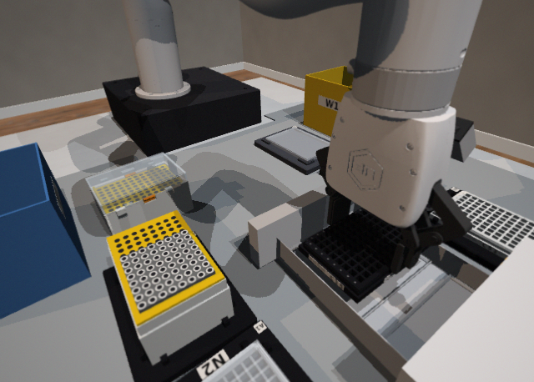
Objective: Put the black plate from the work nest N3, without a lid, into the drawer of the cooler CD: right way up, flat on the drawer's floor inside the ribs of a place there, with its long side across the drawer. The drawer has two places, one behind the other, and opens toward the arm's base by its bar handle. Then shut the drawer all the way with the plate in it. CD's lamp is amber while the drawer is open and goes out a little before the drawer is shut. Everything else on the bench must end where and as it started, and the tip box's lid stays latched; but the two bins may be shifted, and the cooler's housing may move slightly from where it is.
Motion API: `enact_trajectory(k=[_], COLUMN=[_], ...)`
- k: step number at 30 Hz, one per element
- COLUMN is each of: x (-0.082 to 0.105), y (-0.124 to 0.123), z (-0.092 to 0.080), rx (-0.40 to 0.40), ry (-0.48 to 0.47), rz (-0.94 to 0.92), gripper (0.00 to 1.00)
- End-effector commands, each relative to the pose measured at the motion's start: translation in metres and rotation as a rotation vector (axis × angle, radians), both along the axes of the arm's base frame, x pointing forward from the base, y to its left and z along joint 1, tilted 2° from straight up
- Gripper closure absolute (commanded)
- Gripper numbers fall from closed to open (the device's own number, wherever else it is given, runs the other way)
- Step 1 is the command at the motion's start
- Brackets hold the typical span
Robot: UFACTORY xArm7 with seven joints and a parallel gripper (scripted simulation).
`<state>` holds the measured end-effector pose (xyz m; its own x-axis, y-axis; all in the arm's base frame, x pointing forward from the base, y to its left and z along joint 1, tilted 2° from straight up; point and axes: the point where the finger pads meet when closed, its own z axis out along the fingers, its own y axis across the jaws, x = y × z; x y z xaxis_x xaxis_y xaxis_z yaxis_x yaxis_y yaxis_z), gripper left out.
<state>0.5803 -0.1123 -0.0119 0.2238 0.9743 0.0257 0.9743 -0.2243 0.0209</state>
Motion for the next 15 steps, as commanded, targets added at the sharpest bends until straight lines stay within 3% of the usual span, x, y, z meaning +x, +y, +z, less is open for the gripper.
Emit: enact_trajectory(k=[1, 15], x=[0.0018, 0.0020], y=[0.0000, 0.0002], z=[-0.0054, -0.0123], rx=[-0.001, -0.001], ry=[-0.004, -0.004], rz=[0.000, 0.000], gripper=[1.00, 1.00])
